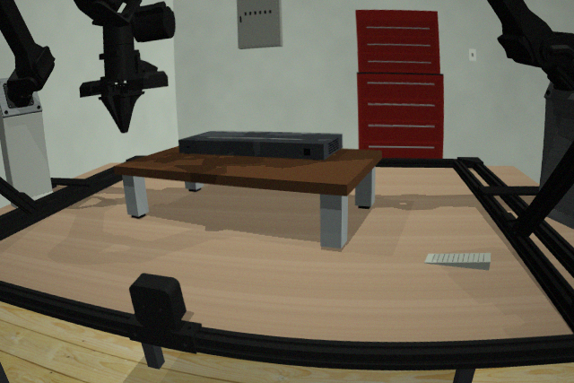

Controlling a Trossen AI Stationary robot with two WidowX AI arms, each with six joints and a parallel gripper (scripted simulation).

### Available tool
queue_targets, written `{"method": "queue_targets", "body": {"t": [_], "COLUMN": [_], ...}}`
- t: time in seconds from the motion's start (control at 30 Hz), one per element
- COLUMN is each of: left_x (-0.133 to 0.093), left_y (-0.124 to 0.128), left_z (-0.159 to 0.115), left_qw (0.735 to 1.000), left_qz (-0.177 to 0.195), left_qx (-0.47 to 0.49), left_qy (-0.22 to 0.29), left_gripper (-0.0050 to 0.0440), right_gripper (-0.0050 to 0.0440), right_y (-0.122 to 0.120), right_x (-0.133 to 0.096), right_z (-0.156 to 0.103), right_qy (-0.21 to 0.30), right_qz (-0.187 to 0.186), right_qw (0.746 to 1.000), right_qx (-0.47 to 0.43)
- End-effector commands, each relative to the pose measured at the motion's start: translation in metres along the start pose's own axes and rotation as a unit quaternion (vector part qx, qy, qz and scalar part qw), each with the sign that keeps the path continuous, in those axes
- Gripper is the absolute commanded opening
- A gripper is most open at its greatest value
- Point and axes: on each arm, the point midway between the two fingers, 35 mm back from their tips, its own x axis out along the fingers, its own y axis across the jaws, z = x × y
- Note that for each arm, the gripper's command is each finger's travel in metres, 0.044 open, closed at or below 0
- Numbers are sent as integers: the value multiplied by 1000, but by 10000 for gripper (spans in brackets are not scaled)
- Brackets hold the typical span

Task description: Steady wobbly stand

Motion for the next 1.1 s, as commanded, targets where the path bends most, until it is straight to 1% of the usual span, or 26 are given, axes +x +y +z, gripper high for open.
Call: {"method": "queue_targets", "body": {"t": [0.0,0.17,0.33,0.37,0.7,0.9,0.93,1.07], "left_x": [0,0,0,0,0,0,0,0], "left_y": [0,0,0,0,0,0,0,0], "left_z": [0,0,0,0,0,0,0,0], "left_qw": [1000,1000,1000,1000,1000,1000,1000,1000], "left_qz": [0,0,0,0,0,0,0,0], "left_qx": [0,0,0,0,0,0,0,0], "left_qy": [0,0,0,0,0,0,0,0], "left_gripper": [0,0,0,0,0,0,0,0], "right_gripper": [241,241,241,241,241,241,241,241], "right_y": [5,11,11,9,11,11,16,39], "right_x": [1,2,2,1,2,2,-2,-21], "right_z": [-1,-1,-1,1,-1,-1,-11,-55], "right_qy": [-2,-3,-3,-5,-3,-3,17,100], "right_qz": [-27,-47,-48,-20,-48,-48,-40,-39], "right_qw": [990,959,957,969,957,957,955,939], "right_qx": [137,281,286,248,286,286,293,326]}}
